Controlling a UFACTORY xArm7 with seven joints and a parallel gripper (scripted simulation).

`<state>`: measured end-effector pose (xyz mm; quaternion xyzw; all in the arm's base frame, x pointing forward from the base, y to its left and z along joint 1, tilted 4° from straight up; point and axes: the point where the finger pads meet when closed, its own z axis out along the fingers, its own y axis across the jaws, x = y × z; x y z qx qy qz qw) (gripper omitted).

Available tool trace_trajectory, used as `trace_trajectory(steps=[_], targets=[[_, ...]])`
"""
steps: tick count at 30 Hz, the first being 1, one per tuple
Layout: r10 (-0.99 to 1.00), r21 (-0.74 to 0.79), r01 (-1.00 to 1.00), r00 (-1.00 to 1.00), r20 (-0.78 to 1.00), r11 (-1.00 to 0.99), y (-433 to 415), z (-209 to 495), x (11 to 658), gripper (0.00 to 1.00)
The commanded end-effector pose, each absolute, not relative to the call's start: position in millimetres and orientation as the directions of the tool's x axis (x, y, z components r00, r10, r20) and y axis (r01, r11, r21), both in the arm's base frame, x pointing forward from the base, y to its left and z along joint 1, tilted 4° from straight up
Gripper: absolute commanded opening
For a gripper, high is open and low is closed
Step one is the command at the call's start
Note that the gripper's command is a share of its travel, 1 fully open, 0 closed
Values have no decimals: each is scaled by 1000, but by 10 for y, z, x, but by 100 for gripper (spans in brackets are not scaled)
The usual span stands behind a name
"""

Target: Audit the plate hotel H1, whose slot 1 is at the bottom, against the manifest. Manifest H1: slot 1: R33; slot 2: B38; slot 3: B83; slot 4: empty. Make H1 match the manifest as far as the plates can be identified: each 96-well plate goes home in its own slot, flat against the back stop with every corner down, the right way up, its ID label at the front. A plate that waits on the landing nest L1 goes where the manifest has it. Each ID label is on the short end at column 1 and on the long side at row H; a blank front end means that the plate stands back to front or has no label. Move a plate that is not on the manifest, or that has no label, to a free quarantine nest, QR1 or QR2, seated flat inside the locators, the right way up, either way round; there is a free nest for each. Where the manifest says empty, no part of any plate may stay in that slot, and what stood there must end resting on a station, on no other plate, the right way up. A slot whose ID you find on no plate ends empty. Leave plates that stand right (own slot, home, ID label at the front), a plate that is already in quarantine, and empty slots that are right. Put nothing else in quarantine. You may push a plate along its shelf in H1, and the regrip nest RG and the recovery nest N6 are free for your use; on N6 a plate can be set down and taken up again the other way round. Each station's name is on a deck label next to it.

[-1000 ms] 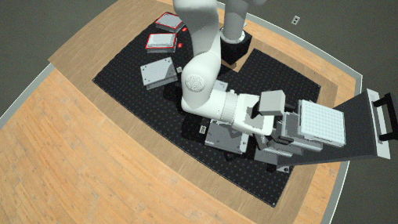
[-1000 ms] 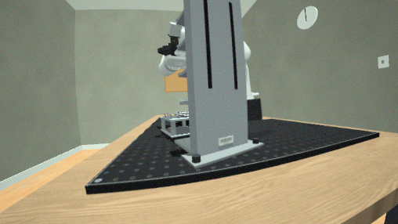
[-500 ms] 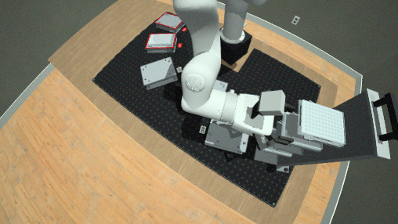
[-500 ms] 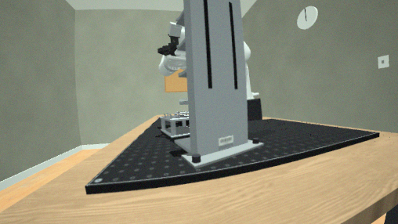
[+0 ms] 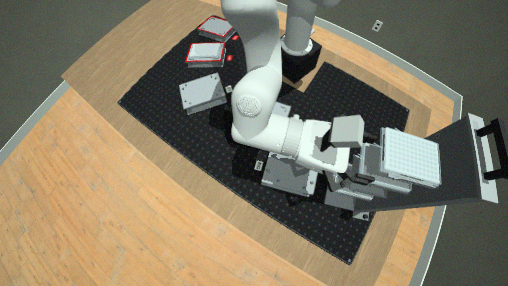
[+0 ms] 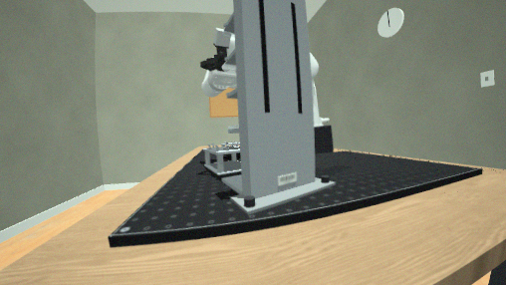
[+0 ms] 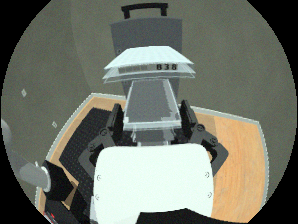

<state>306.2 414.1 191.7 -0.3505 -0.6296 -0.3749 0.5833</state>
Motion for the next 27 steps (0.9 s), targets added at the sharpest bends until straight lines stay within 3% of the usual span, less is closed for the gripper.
trace_trajectory(steps=[1,27], targets=[[2,67,878,-77,997,474,4147,1931,3066,0],[2,67,878,-77,997,474,4103,1945,3088,0]])
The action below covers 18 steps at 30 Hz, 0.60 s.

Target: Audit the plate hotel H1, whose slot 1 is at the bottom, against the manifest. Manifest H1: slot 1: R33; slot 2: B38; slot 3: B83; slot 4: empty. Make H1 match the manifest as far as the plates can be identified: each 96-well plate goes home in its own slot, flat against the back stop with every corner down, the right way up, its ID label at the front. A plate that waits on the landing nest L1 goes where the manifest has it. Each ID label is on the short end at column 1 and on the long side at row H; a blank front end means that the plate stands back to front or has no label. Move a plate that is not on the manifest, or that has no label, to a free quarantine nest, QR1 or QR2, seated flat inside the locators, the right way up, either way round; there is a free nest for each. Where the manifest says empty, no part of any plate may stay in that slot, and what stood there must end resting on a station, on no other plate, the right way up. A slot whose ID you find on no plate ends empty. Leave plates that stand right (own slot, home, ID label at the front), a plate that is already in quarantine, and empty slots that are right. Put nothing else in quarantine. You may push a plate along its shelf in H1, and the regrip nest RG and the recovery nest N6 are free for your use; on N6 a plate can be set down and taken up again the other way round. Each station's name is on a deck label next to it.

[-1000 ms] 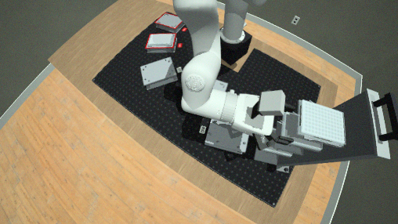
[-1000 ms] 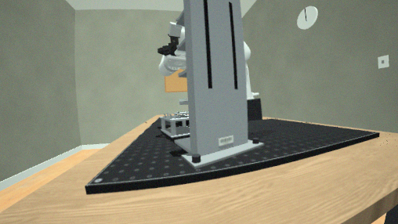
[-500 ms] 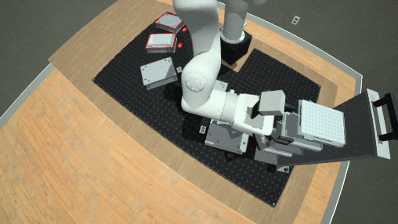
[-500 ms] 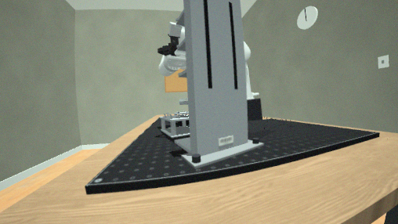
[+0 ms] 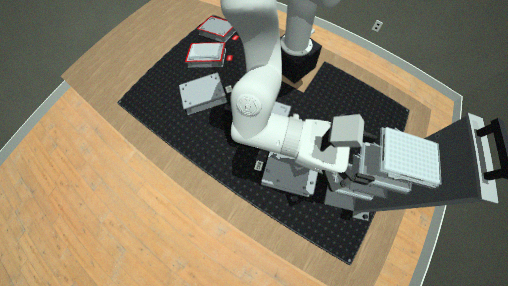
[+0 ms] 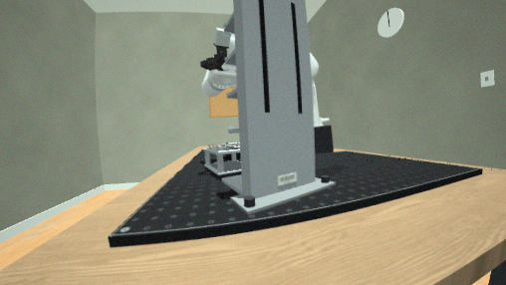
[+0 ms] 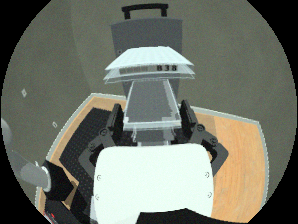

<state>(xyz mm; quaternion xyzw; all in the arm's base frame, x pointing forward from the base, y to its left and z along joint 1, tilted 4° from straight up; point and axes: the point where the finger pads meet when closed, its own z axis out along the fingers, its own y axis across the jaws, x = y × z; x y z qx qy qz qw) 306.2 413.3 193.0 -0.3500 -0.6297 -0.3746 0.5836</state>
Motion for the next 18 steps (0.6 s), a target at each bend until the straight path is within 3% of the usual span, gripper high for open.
trace_trajectory(steps=[1,18], targets=[[2,67,878,-77,997,474,4088,1946,3096,0],[2,67,878,-77,997,474,3867,1955,3214,0]])
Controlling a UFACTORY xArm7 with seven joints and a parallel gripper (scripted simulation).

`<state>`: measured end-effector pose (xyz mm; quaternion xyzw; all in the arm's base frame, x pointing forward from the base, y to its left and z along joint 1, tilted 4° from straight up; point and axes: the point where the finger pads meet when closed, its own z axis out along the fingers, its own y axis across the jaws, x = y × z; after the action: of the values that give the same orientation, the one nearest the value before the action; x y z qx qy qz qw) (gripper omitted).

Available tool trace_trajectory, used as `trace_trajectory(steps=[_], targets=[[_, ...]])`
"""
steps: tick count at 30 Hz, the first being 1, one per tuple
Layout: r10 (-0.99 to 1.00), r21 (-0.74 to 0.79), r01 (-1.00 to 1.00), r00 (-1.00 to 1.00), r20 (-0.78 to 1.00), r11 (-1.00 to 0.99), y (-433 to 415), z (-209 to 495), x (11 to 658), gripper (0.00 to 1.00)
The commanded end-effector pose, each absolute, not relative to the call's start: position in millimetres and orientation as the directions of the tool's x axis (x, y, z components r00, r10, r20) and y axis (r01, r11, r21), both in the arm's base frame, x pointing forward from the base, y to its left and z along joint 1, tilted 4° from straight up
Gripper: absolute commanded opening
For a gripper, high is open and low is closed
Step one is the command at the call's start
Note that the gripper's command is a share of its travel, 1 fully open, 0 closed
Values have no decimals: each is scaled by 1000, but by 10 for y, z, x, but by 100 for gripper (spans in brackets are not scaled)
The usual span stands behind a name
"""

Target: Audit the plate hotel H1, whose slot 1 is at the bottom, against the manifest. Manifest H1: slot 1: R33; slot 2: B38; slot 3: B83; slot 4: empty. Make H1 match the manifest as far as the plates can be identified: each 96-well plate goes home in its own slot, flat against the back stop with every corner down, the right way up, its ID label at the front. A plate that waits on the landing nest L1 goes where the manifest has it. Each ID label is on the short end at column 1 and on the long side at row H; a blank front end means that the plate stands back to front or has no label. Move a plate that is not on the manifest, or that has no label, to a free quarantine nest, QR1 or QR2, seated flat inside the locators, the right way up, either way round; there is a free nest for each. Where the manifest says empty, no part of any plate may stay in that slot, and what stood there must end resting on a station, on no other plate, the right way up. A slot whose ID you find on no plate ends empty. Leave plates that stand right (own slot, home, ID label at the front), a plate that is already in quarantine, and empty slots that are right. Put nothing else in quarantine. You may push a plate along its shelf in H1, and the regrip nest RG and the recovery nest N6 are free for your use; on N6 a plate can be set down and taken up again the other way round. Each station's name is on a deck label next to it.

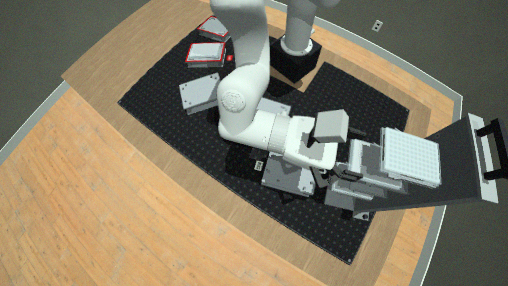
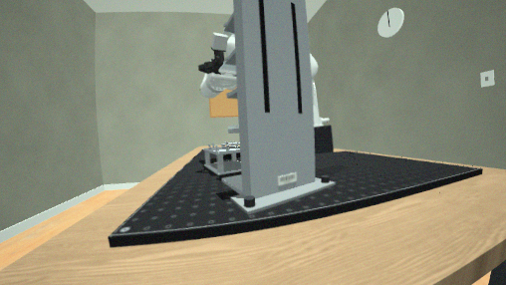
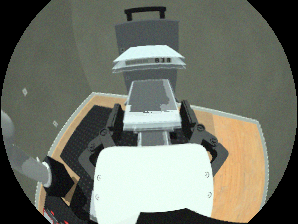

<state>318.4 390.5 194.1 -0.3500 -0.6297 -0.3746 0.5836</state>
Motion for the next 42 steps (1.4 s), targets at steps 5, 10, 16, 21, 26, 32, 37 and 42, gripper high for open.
trace_trajectory(steps=[5,10,16,21,26,32,37,42], targets=[[2,67,878,-77,997,474,3794,1958,3254,0],[2,67,878,-77,997,474,3720,1961,3293,0],[3,67,878,-77,997,474,3661,1964,3325,0],[3,67,878,-77,997,474,3588,1967,3364,0],[3,67,878,-77,997,474,3514,1970,3404,0],[3,67,878,-77,997,474,3455,1972,3435,0],[3,67,878,-77,997,474,3382,1976,3474,0],[3,67,878,-77,997,474,3308,1979,3514,0]])
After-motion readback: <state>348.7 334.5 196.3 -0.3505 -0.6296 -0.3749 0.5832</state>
